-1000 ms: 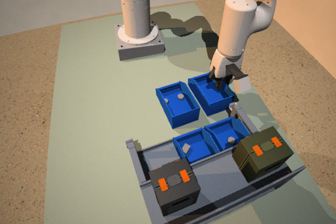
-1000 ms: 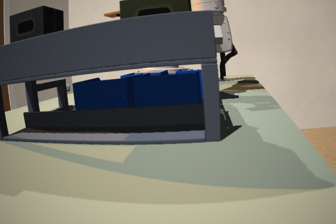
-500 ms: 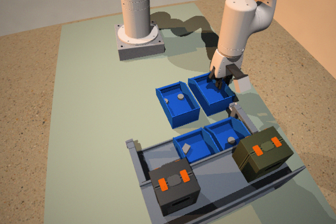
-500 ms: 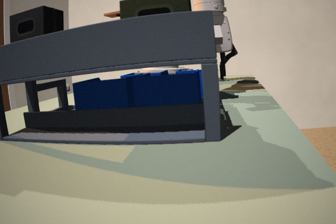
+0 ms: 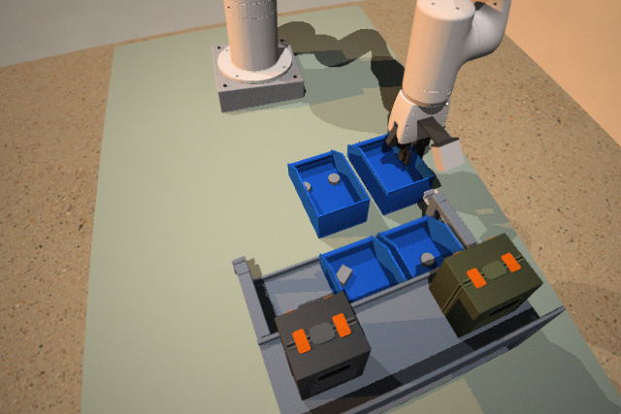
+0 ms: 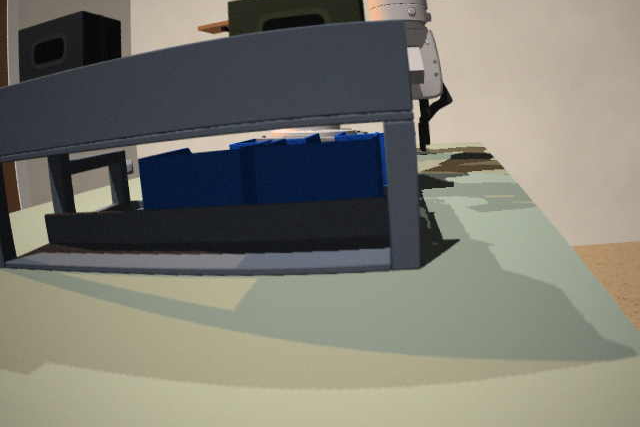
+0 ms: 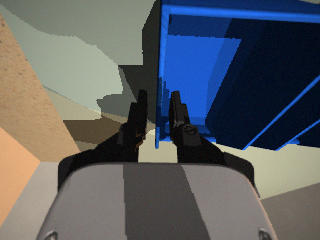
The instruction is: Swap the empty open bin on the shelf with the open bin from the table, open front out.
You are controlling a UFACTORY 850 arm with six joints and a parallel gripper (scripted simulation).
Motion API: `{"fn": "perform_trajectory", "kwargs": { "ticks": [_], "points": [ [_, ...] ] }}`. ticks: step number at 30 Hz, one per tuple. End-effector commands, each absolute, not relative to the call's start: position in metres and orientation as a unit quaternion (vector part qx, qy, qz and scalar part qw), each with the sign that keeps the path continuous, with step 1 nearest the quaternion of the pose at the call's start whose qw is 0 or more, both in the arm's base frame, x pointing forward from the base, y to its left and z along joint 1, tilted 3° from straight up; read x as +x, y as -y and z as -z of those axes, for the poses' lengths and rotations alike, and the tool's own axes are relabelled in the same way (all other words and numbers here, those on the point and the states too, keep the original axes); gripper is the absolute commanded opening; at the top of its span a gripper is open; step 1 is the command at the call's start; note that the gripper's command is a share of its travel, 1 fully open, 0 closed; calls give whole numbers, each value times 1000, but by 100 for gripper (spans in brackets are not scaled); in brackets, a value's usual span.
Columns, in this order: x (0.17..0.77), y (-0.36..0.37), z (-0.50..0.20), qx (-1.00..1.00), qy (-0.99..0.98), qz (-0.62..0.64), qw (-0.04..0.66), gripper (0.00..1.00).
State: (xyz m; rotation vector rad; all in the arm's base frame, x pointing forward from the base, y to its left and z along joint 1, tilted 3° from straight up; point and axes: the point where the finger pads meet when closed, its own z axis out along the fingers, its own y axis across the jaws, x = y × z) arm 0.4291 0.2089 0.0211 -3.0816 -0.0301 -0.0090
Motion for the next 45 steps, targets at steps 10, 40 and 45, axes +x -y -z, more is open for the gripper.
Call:
{"fn": "perform_trajectory", "kwargs": {
  "ticks": [10, 40, 45],
  "points": [
    [430, -209, -26, -999, 10, 4, 30, 26],
    [430, -207, -63, -999, 10, 4, 30, 26],
    [430, -206, -73, -999, 10, 4, 30, 26]
  ]
}}
